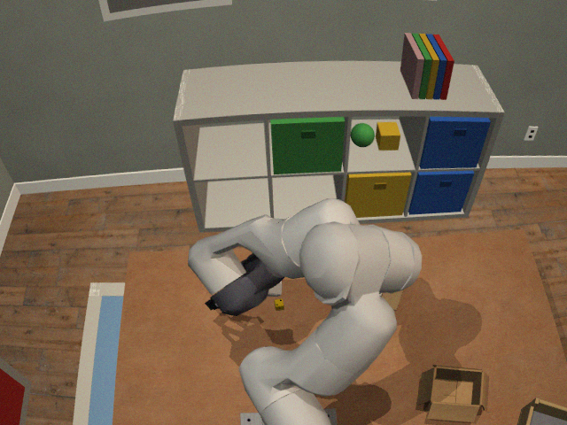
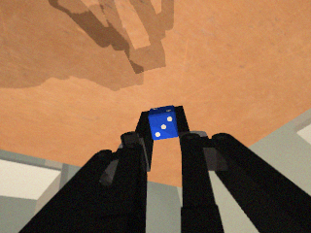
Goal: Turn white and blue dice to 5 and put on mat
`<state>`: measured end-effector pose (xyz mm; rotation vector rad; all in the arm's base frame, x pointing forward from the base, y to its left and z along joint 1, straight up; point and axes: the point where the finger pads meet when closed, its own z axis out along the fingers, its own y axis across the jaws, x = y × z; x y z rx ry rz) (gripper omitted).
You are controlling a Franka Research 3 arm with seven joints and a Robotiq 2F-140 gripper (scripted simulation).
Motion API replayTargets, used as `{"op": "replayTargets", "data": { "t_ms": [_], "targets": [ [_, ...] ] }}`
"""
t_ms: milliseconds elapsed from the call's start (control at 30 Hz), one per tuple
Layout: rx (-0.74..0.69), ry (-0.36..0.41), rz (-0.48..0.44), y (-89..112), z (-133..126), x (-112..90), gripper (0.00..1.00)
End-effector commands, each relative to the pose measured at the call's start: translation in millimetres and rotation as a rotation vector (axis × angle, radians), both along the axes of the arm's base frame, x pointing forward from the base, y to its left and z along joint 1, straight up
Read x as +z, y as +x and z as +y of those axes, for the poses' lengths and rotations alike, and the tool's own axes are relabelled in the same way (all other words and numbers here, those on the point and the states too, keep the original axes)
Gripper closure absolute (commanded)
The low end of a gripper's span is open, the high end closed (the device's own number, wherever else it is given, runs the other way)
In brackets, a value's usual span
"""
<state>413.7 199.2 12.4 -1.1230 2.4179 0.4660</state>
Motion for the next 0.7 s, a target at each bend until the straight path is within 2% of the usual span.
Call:
{"op": "replayTargets", "data": {
  "t_ms": [0, 367, 433, 533, 667],
  "targets": [
    [0.039, 0.011, -0.157, 9.0, -12.0, 0.1, 0.79],
    [0.027, 0.152, -0.263, 6.7, -14.4, -1.7, 0.79],
    [0.025, 0.205, -0.299, 6.0, -15.9, -3.2, 0.79],
    [0.024, 0.212, -0.305, 5.9, -16.0, -3.2, 0.79],
    [0.015, 0.304, -0.371, 4.6, -17.8, -4.7, 0.79]
  ]
}}
